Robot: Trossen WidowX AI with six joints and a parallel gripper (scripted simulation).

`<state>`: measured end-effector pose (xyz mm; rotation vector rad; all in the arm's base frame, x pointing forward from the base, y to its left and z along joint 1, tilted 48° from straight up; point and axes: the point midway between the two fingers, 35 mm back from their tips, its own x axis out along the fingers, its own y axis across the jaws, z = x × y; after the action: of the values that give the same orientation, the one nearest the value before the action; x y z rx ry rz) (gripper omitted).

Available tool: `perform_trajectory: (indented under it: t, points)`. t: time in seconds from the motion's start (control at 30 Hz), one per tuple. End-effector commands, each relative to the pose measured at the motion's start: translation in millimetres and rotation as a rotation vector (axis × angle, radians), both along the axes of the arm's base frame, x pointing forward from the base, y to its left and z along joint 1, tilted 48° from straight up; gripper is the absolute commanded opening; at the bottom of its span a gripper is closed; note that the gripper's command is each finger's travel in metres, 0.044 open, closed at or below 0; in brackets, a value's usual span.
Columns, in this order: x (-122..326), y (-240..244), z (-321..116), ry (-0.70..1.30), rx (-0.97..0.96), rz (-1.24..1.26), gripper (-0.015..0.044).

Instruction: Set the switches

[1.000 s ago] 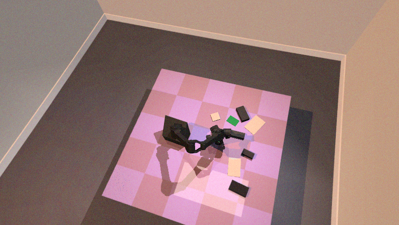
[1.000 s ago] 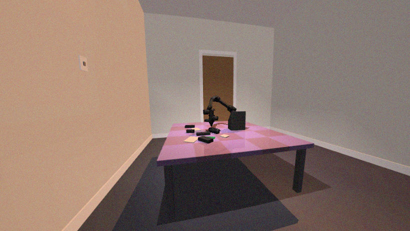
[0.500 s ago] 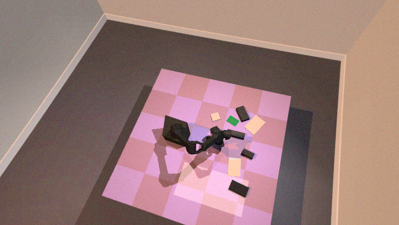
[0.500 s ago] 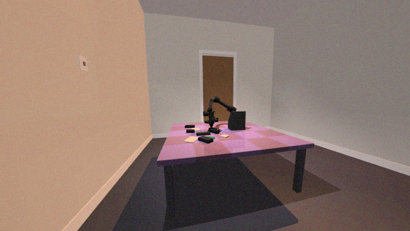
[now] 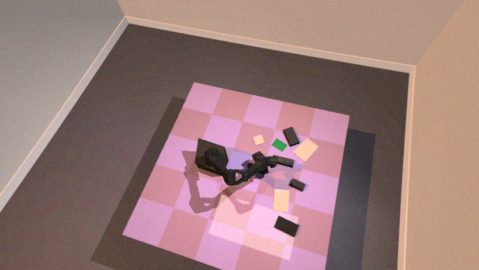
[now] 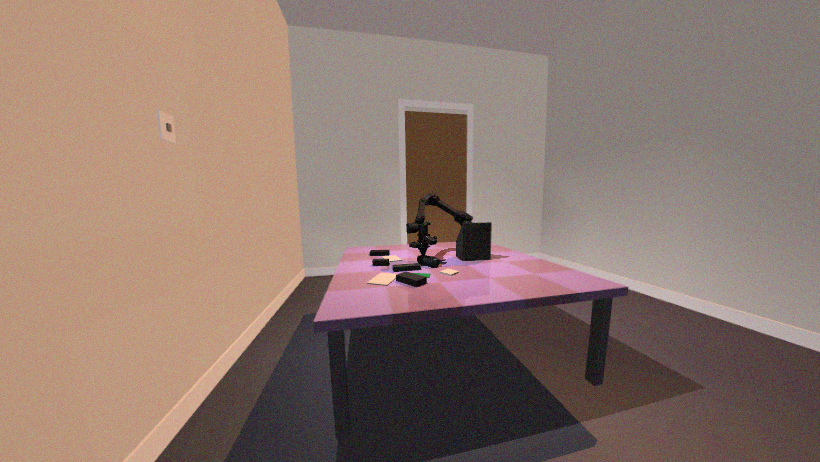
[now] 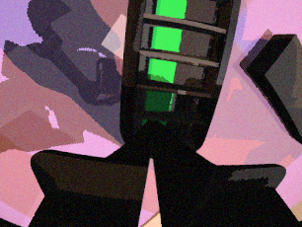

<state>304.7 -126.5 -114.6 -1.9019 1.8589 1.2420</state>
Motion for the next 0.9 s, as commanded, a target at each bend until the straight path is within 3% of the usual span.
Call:
perform_trajectory:
  t: [0.0,0.17,0.33,0.53,0.87]
  points:
    - [-1.0,-0.4,-0.3,0.005,-0.001,0.003,0.0000]
    - [5.9,30.7,27.9,0.004,0.001,0.003,0.0000]
    - [6.1,32.5,29.6,0.004,0.001,0.003,0.0000]
    - [-4.1,69.6,-1.8,0.003,0.004,0.003,0.0000]
    - [-4.7,71.1,-3.1,0.003,0.004,0.003,0.0000]
